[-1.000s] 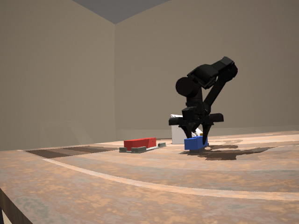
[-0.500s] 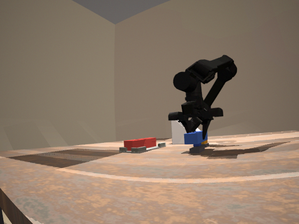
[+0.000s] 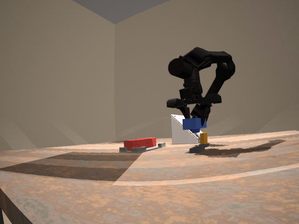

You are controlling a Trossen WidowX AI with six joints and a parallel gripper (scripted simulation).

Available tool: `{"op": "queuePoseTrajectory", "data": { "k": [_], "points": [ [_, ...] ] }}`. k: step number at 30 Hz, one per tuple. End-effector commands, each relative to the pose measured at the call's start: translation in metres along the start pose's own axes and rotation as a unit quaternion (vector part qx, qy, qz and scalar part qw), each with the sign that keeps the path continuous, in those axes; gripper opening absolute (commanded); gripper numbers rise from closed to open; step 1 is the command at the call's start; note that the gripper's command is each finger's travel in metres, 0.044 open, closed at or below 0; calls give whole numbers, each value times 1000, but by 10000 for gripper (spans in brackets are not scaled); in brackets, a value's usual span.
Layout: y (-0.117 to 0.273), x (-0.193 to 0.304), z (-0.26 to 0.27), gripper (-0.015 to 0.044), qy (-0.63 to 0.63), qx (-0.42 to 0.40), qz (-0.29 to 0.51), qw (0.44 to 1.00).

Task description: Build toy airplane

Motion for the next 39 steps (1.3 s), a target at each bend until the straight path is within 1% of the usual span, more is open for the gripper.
{"op": "queuePoseTrajectory", "data": {
  "k": [1, 16, 20, 39],
  "points": [
    [16, 0, -1, 0, 1, 2, -2, 1000],
    [61, 6, 0, 0, -1, -1, -3, 1000],
    [62, 6, -2, 0, -7, -1, -3, 1000],
    [57, 2, -62, 0, -162, 10, -8, 987]
  ]
}}
Point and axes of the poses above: the point midway between the two fingers, 35 mm back from their tips, its own y axis back along the fingers, its own z axis across the jaws, x = y × z, the point moved 6 cm from there along y, back along the fingers
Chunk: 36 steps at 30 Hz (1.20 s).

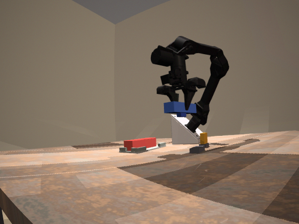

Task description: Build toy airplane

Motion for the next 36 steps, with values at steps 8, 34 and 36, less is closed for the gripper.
{"op": "queuePoseTrajectory", "data": {
  "k": [8, 34, 36],
  "points": [
    [-3, -8, -37, 0, -92, 4, -5, 996],
    [-16, -12, -121, 0, -323, 7, -6, 947],
    [-17, -11, -128, 0, -340, 7, -6, 940]
  ]
}}
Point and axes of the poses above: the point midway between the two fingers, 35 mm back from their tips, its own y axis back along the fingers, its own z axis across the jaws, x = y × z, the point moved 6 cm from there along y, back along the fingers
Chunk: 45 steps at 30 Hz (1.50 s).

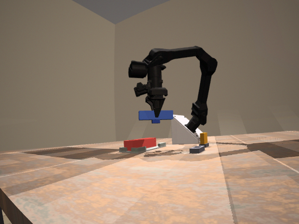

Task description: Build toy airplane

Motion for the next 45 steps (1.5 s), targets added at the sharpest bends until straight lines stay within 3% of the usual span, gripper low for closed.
{"op": "queuePoseTrajectory", "data": {
  "k": [1, 34, 41, 45],
  "points": [
    [-2, -8, -13, 0, -44, 1, -1, 999],
    [-30, -42, -105, 0, -332, 0, 11, 943],
    [-30, -42, -105, 184, -332, 0, 11, 943],
    [-30, -42, -105, 197, -332, 0, 11, 943]
  ]
}}
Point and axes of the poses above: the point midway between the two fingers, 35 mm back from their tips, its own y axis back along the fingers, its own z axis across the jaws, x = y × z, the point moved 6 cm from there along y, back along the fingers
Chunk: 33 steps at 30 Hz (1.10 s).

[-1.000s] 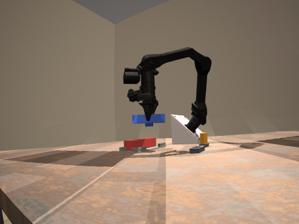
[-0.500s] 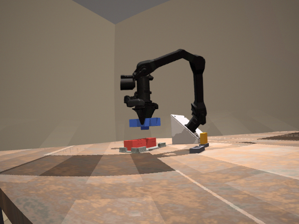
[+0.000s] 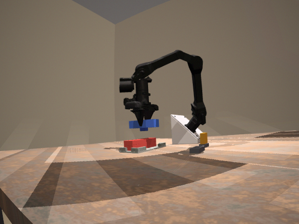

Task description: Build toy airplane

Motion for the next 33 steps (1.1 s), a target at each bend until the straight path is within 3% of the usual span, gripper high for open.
{"op": "queuePoseTrajectory", "data": {
  "k": [1, 33],
  "points": [
    [0, -1, 0, 197, -3, 1, -1, 1000],
    [-31, -2, 0, 197, -3, 0, -1, 1000]
  ]
}}
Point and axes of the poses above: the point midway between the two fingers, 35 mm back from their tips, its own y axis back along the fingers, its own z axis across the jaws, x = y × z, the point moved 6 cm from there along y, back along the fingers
